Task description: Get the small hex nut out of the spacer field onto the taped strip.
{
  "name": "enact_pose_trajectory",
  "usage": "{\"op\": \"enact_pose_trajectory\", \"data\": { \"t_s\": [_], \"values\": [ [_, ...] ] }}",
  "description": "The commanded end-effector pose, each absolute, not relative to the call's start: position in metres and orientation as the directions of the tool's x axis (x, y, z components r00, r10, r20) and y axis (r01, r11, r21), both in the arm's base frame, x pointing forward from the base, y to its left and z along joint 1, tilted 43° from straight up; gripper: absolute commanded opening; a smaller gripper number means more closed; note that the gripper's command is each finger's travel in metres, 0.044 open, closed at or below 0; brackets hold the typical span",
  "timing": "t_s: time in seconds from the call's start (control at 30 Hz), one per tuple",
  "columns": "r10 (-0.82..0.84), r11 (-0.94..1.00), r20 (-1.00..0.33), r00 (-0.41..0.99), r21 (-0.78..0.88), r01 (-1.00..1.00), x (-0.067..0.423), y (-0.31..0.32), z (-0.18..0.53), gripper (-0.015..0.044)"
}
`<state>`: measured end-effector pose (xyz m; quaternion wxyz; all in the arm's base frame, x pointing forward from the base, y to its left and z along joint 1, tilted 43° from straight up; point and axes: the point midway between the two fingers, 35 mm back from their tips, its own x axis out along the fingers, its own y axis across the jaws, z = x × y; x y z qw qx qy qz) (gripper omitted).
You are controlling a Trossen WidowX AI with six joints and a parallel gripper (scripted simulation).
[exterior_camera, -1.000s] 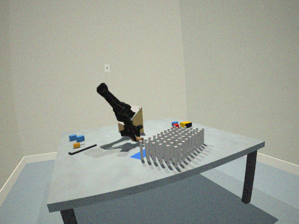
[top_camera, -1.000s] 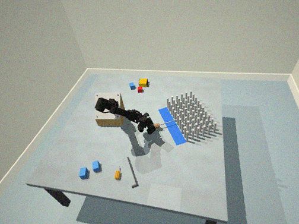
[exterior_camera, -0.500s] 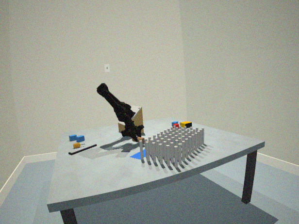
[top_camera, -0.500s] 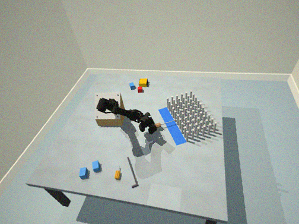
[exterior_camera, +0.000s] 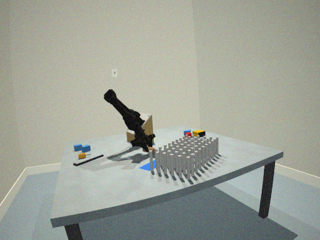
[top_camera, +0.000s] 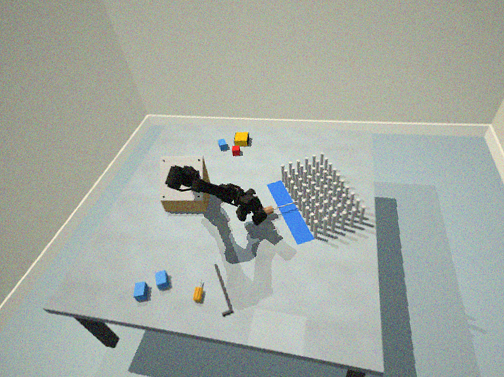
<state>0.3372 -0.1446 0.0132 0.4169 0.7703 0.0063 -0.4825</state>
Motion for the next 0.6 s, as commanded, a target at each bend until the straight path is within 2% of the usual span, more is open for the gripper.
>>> {"op": "enact_pose_trajectory", "data": {
  "t_s": [0.0,0.57],
  "values": [
    [-0.394,-0.651,-0.743,0.542,0.641,0.406,0.343,-0.143,0.014,0.0],
    [-0.393,-0.651,-0.743,0.542,0.641,0.406,0.354,-0.139,0.011,0.0]
  ]
}}
